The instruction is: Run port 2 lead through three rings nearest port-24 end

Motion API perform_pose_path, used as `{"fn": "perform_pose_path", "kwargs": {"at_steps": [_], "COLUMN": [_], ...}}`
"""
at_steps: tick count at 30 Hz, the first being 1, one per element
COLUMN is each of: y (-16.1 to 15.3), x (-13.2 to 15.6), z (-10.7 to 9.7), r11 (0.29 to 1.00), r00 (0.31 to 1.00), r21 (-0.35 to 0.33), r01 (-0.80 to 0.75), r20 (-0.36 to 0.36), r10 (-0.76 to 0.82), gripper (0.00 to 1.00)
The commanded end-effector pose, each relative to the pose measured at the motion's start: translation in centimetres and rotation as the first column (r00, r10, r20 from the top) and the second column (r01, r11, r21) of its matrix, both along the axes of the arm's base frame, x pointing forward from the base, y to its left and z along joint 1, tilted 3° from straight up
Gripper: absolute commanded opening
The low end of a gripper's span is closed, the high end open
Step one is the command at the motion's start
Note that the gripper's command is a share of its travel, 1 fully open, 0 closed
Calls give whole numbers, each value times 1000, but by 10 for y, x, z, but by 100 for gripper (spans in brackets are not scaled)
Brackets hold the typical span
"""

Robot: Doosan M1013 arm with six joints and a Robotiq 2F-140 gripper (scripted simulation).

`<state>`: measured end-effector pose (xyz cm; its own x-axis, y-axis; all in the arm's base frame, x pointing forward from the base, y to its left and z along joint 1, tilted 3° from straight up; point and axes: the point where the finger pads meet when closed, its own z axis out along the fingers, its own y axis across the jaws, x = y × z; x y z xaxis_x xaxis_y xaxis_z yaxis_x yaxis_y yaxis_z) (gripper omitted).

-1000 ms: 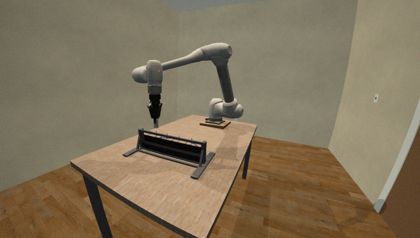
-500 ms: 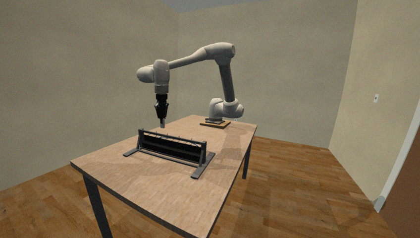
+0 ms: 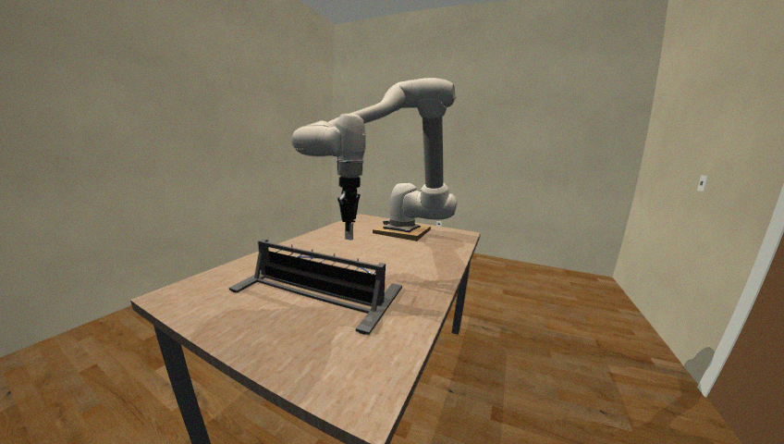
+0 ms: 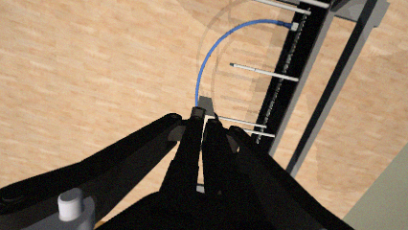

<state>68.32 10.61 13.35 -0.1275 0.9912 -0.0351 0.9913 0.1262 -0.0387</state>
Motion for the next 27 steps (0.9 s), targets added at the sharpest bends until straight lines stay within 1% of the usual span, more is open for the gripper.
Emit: {"fn": "perform_pose_path", "kwargs": {"at_steps": [1,2,27], "y": [14,14,14], "x": [-15,-15,-15], "z": [-1,-1,-1], "r11": [1000,1000,1000], "r00": [1000,1000,1000], "r21": [0,0,0], "r01": [2,2,2], "r20": [0,0,0], "r10": [-2,-2,-2], "gripper": [0,20,20]}}
